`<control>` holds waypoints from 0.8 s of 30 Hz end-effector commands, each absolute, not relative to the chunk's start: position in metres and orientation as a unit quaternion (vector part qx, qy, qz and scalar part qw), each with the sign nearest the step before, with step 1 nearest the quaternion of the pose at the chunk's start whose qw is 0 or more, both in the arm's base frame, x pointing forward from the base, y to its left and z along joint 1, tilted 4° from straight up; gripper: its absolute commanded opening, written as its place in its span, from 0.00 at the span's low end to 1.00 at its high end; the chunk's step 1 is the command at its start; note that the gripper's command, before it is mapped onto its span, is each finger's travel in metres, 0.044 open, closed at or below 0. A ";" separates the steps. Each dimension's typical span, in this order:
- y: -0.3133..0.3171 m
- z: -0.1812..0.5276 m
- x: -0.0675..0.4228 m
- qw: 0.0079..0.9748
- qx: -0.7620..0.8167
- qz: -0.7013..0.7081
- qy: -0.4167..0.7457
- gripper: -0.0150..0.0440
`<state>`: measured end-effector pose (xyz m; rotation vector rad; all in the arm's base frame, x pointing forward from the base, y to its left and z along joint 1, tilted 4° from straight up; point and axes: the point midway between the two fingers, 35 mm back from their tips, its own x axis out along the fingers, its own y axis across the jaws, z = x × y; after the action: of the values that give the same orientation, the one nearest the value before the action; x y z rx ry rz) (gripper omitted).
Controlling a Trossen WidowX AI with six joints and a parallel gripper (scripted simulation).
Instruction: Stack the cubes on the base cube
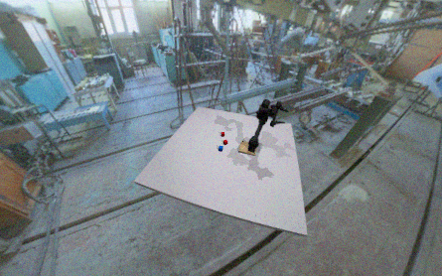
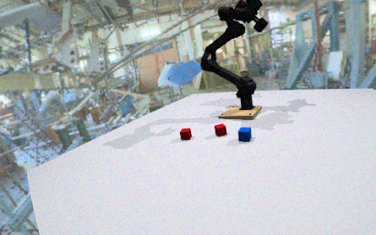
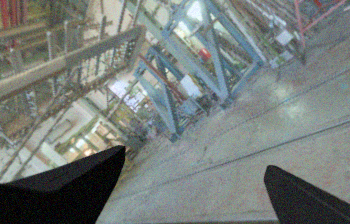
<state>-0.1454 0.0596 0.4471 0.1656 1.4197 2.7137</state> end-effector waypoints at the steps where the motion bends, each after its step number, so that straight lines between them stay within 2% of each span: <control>1: 0.061 0.448 -0.145 0.038 0.056 0.884 0.463 0.89; 5: 0.086 0.456 -0.138 0.064 0.094 0.873 0.474 0.71; 10: 0.150 0.471 -0.109 0.139 0.191 0.837 0.493 0.70; 17: 0.225 0.475 -0.044 0.255 0.309 0.767 0.500 0.70; 24: 0.281 0.459 0.052 0.385 0.417 0.651 0.504 0.70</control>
<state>0.0120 0.2621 0.4686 0.9862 1.3205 1.8293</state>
